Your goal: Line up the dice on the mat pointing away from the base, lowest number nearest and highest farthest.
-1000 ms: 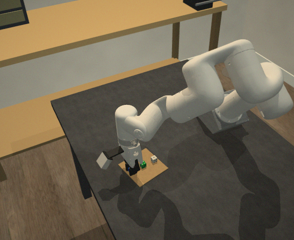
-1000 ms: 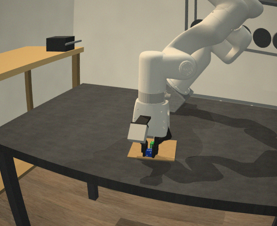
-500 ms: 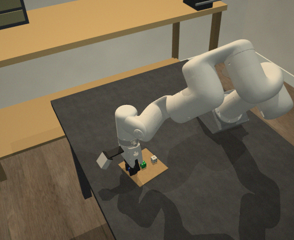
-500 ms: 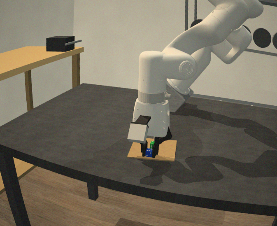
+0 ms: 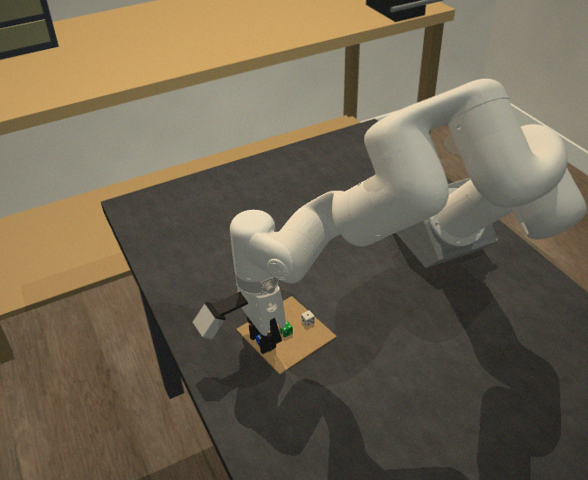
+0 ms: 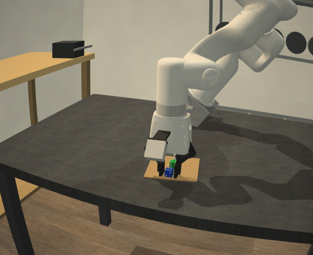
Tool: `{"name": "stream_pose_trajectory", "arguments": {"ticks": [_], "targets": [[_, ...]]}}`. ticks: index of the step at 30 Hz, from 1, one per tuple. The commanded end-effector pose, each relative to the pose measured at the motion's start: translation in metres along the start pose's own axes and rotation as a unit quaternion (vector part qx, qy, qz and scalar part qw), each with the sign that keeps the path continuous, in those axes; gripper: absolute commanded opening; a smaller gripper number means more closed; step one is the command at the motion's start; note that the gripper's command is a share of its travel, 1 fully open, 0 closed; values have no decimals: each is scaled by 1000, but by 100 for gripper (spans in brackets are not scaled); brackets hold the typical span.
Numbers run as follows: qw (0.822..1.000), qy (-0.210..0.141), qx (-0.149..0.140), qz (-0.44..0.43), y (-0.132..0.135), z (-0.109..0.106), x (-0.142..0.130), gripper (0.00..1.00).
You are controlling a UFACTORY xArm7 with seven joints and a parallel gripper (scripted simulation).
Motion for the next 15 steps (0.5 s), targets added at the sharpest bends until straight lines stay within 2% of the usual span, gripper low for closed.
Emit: {"name": "stream_pose_trajectory", "arguments": {"ticks": [1,9,15], "targets": [[1000,2,-1,0,1,-2,1,36],[1000,2,-1,0,1,-7,1,36],[1000,2,-1,0,1,-29,1,36]]}}
Point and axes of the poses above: the point where the finger pads meet when closed, its own z axis out along the fingers, its own y axis across the jaws, x = y × z, the point moved 2 cm from there along -z, back along the fingers
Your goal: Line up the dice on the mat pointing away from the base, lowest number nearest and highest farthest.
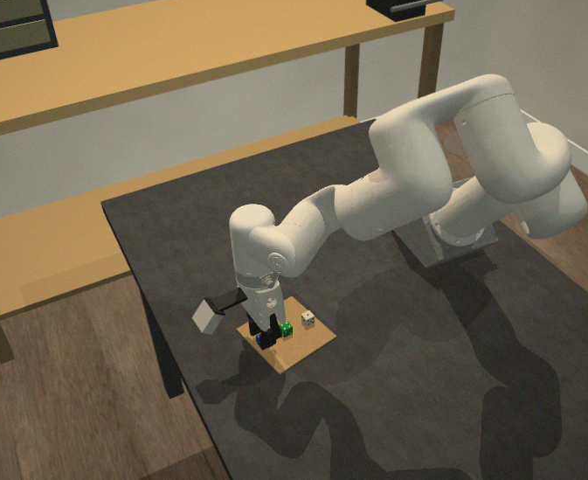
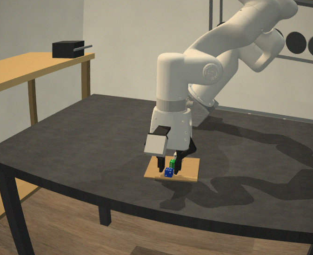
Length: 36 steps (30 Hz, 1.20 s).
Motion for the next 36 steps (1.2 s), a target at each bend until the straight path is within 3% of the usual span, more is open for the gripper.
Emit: {"name": "stream_pose_trajectory", "arguments": {"ticks": [1,9,20,21,36], "targets": [[1000,3,-1,0,1,-23,2,36],[1000,3,-1,0,1,-65,1,36],[1000,3,-1,0,1,-80,1,36],[1000,3,-1,0,1,-80,1,100],[1000,3,-1,0,1,-80,1,100]]}}
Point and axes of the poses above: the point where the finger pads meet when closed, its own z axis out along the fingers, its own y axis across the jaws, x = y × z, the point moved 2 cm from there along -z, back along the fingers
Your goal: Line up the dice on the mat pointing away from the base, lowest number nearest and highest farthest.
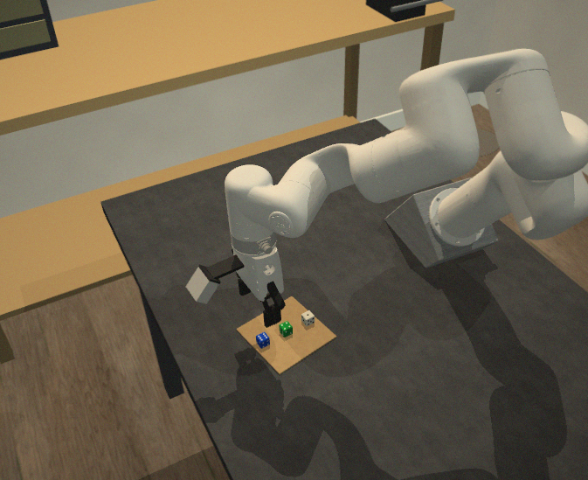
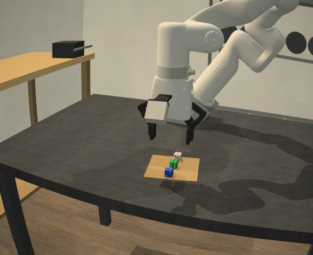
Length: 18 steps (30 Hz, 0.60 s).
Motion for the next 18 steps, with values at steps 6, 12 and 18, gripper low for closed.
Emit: {"name": "stream_pose_trajectory", "arguments": {"ticks": [6,12,18], "targets": [[1000,2,-1,0,1,-2,1,100],[1000,2,-1,0,1,-7,1,100],[1000,2,-1,0,1,-30,1,100]]}}
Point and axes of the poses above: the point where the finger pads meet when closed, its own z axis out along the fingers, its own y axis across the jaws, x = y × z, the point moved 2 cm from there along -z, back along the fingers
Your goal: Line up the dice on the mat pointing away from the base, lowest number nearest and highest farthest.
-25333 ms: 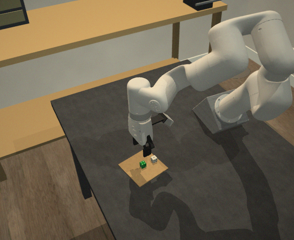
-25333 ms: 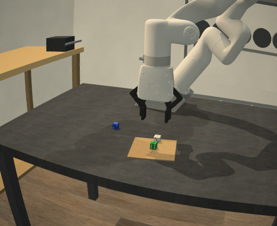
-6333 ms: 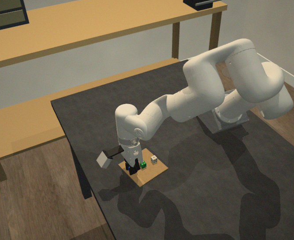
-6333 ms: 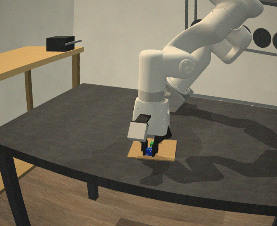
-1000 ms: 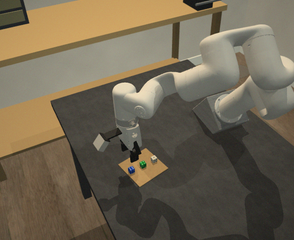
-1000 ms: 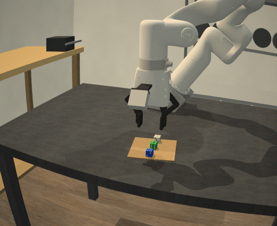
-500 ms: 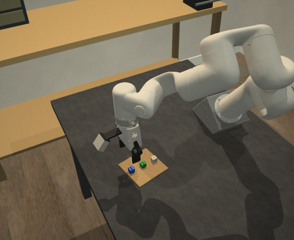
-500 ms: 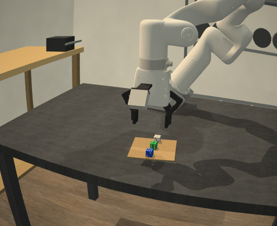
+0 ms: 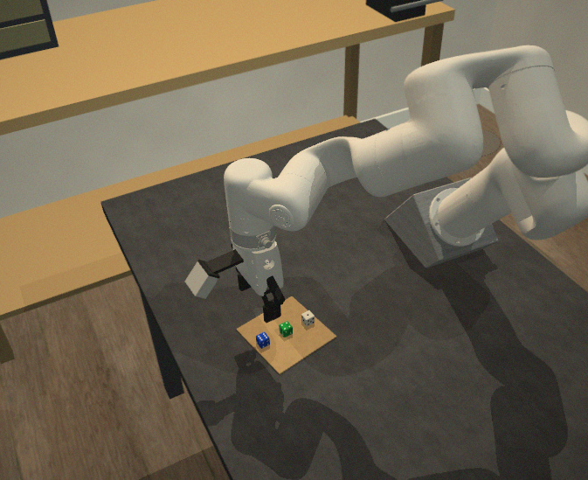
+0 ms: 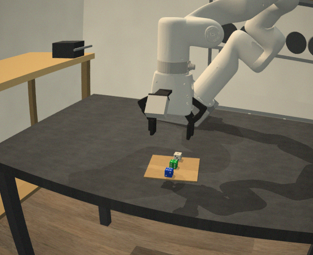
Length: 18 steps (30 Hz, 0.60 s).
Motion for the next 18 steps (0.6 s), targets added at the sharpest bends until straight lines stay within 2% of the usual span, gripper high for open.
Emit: {"name": "stream_pose_trajectory", "arguments": {"ticks": [1,6,18], "targets": [[1000,3,-1,0,1,-22,1,100],[1000,3,-1,0,1,-47,1,100],[1000,3,-1,0,1,-72,1,100]]}}
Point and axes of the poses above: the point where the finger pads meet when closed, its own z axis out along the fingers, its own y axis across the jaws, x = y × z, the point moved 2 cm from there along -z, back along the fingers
